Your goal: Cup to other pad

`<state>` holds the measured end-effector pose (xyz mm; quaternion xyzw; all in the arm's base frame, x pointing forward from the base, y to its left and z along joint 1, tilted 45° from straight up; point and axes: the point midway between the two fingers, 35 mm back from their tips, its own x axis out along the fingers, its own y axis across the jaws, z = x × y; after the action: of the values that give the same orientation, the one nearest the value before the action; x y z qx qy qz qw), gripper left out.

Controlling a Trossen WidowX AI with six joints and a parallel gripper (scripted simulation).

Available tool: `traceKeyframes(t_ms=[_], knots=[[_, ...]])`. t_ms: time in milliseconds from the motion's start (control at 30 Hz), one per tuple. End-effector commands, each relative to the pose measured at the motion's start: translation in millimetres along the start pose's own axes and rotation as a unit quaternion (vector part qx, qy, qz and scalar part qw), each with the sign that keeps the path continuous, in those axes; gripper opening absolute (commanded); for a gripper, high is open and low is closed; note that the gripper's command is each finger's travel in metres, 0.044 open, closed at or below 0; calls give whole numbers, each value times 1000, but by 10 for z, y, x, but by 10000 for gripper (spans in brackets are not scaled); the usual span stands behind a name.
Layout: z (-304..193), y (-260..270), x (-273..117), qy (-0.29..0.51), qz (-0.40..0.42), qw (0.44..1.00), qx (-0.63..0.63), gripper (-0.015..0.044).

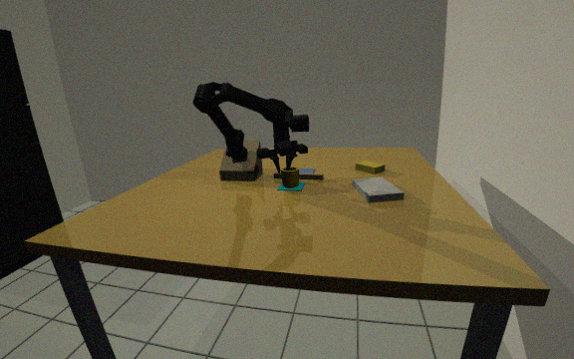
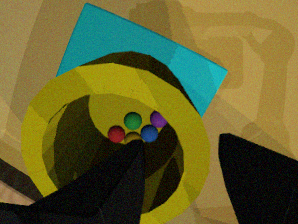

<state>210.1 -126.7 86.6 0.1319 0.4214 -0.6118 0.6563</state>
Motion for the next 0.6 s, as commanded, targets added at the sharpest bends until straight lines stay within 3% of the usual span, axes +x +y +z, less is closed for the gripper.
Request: traceKeyframes(t_ms=[0,567], knots=[[3,11,-52,1,2,1000,2,146],[-3,7,-261,-1,2,1000,1,146]])
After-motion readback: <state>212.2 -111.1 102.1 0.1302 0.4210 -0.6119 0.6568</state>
